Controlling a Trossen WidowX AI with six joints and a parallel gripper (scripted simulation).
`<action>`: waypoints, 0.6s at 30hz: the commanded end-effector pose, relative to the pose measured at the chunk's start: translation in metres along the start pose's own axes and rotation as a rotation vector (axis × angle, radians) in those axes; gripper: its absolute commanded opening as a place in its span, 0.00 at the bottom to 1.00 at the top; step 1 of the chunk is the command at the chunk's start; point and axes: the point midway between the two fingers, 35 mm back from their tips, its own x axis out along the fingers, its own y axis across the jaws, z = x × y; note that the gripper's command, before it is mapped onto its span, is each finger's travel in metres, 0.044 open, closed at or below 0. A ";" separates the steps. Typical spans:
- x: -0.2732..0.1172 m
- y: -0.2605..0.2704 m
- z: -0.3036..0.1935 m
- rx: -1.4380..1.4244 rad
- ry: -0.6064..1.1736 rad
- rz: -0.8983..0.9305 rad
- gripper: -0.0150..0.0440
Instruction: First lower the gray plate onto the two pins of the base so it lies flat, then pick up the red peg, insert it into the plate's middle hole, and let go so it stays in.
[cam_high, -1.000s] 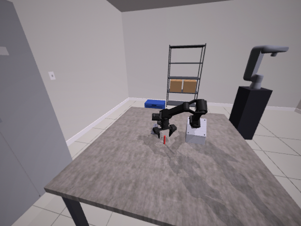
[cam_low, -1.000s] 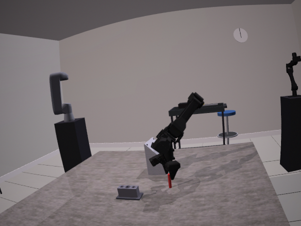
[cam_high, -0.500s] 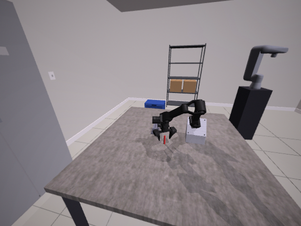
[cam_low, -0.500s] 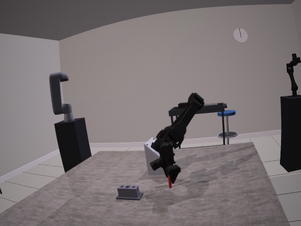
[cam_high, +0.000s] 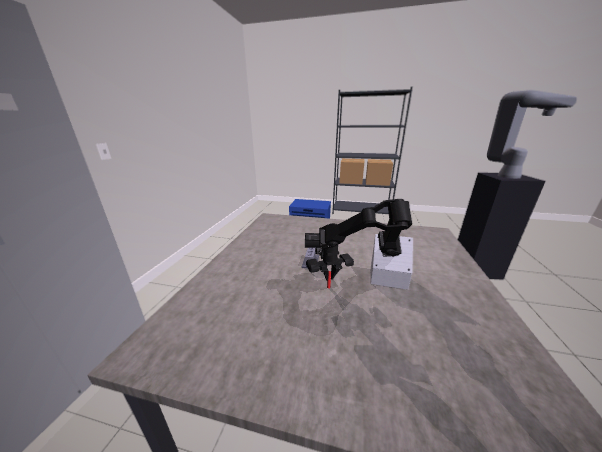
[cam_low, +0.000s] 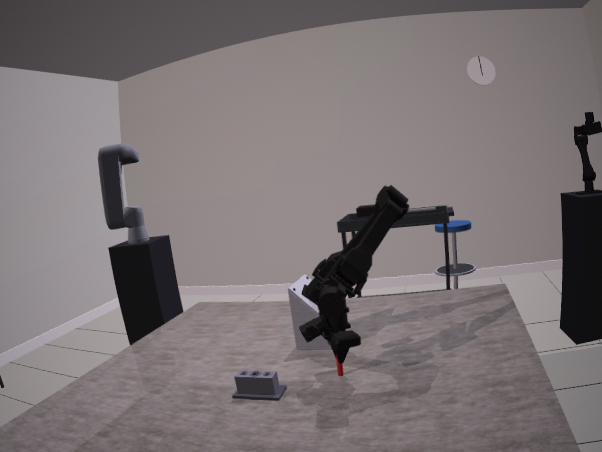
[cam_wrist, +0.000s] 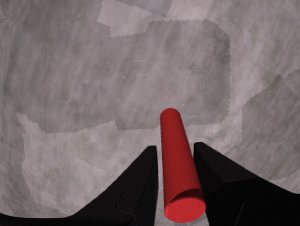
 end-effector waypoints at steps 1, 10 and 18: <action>0.000 0.000 0.001 0.005 -0.003 -0.001 0.31; -0.002 0.000 0.001 0.005 -0.005 -0.001 0.25; -0.024 0.002 0.006 0.005 -0.013 -0.005 0.25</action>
